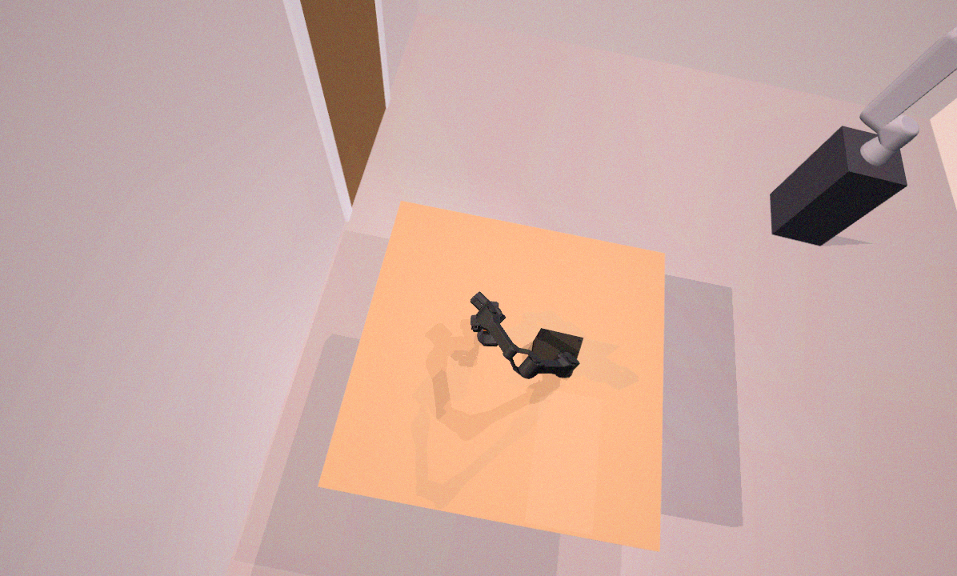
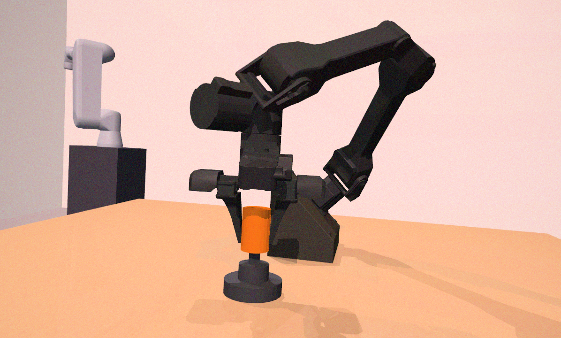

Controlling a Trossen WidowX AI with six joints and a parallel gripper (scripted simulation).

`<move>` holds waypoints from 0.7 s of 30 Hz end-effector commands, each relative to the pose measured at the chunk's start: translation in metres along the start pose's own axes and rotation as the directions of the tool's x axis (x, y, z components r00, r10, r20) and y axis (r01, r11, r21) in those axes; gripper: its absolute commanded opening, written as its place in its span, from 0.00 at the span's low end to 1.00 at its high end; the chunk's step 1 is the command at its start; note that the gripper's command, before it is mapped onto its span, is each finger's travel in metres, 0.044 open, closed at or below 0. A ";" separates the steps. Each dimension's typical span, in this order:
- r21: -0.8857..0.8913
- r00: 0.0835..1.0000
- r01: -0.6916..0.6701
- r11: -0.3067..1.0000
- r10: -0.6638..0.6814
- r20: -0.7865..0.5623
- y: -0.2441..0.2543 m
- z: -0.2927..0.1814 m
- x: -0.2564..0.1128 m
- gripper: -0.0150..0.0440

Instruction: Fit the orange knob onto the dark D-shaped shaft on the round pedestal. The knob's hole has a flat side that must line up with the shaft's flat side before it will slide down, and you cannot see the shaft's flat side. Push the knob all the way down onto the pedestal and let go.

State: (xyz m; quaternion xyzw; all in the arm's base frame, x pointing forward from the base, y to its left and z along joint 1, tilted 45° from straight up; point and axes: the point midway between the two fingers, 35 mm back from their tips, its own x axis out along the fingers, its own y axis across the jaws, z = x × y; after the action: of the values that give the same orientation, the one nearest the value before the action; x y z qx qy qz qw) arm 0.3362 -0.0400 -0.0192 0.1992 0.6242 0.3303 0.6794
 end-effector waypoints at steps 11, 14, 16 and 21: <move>-0.026 1.000 0.000 1.000 0.000 0.001 0.000 0.000 0.002 0.25; -0.026 1.000 0.000 1.000 0.001 0.001 0.000 0.000 0.002 0.25; -0.026 1.000 0.000 1.000 0.001 0.001 0.000 0.000 0.002 0.25; -0.026 1.000 0.000 1.000 0.001 0.001 0.001 0.000 0.002 0.25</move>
State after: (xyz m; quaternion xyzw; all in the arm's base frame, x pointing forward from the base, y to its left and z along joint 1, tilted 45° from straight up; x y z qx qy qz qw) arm 0.3356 -0.0387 -0.0207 0.1917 0.6210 0.3365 0.6815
